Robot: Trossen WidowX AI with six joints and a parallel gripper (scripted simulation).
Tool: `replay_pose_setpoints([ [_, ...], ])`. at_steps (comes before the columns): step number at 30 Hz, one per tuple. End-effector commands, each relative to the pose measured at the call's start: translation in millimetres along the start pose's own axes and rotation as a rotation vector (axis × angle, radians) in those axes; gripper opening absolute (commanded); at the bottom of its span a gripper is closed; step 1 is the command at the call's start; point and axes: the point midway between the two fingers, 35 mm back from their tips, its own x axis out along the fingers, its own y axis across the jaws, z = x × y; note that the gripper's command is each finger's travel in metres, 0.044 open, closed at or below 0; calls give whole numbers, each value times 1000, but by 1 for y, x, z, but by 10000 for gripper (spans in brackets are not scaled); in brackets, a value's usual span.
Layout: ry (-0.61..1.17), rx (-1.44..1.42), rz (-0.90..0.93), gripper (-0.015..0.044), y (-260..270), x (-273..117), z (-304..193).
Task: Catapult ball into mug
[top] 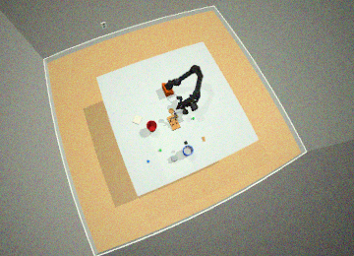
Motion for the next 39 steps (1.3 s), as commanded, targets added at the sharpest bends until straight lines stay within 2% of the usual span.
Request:
replay_pose_setpoints([
  [1, -1, 0, -47, 0, -2, -60, -19],
  [4, 0, -1, -48, 0, 6, -85, -27],
  [5, -2, 12, -59, 26, -4, -66, -21],
  [21, -192, 488, -160, 440, -87, -84, -36],
  [39, -475, 1027, -209, 440, -180, -102, -74],
])
